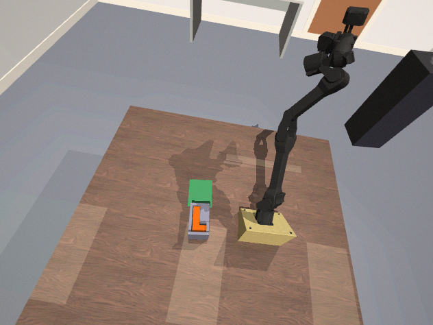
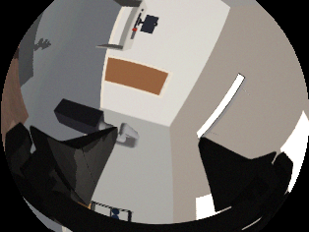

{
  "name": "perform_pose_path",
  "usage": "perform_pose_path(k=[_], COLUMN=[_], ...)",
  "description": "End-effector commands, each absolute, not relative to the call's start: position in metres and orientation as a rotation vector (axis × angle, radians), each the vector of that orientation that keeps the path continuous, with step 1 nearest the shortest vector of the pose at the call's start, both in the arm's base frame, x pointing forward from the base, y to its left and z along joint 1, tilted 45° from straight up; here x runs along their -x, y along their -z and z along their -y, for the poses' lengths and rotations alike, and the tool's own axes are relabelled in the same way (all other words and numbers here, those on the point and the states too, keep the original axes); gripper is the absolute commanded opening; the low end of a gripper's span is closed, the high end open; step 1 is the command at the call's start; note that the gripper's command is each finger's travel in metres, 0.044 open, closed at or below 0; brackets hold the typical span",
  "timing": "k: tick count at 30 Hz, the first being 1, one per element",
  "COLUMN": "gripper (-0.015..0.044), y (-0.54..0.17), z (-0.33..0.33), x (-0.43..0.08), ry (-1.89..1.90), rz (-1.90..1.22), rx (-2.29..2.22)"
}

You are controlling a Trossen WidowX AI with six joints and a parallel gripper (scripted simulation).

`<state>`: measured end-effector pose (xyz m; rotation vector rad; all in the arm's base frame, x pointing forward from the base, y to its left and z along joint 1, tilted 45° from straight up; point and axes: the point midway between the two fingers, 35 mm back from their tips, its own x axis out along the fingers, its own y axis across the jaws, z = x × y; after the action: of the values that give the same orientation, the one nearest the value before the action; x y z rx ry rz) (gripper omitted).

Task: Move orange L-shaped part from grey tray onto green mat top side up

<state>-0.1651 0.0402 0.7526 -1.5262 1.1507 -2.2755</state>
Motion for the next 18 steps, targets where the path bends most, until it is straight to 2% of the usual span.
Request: perform_pose_path(k=[1,4,8,18], gripper=[0.0374,0.0295,0.0190,0.0180], y=[-0.752,-0.752,-0.747,-0.710], z=[-0.044,-0.058,-0.114,-0.273], x=[0.167,0.171,0.185,0.173], ry=[2.293,2.350,2.566,3.139], rz=[-1.145,-1.134,-1.039,-0.796], rx=[1.517,1.519,1.484,1.453])
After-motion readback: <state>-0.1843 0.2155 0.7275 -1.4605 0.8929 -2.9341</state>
